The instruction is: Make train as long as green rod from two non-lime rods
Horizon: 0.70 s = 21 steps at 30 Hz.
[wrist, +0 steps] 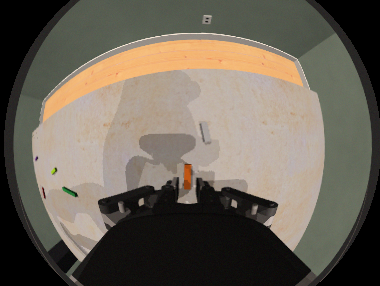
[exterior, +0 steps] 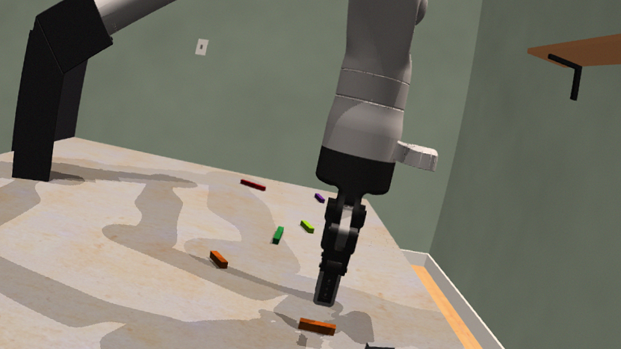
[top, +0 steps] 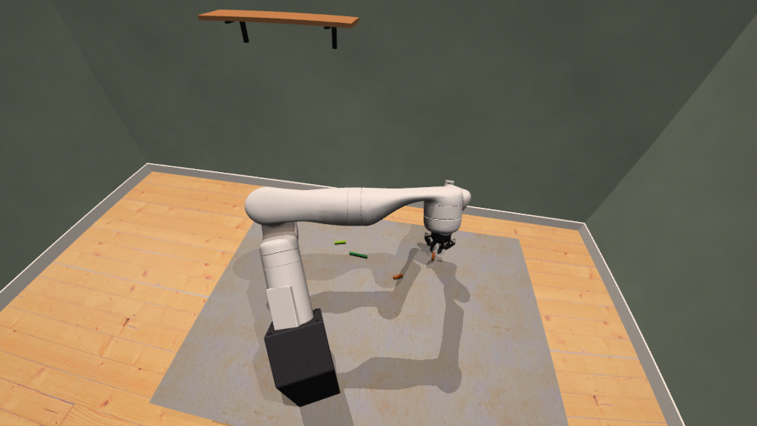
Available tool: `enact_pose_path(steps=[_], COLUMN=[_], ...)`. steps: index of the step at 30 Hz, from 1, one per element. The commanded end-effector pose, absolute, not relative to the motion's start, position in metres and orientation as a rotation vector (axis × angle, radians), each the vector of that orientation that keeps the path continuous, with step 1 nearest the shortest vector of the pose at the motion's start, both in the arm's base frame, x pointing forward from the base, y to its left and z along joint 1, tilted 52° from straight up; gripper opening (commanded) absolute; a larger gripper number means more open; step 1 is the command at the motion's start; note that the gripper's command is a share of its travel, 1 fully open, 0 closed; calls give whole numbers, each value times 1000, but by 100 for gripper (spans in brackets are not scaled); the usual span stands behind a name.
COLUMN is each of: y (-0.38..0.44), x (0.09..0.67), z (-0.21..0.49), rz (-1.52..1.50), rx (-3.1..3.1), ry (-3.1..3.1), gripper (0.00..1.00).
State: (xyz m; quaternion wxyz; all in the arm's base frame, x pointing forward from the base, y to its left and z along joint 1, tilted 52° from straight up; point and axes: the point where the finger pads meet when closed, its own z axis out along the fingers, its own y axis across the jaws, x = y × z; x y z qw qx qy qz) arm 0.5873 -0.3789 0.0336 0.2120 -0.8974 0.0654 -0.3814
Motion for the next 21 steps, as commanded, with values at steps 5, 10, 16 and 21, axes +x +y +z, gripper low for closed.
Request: enact_pose_path(steps=[5,10,16,21], y=[-376,-374,-373,-372], x=[595,599,601,603], z=[28,24,22,21], rz=[-1059,-1059,-1059,-1059], rx=[-2492,-2492,-2492,-2492], ry=[181,181,181,181], gripper=[24,24,24,24])
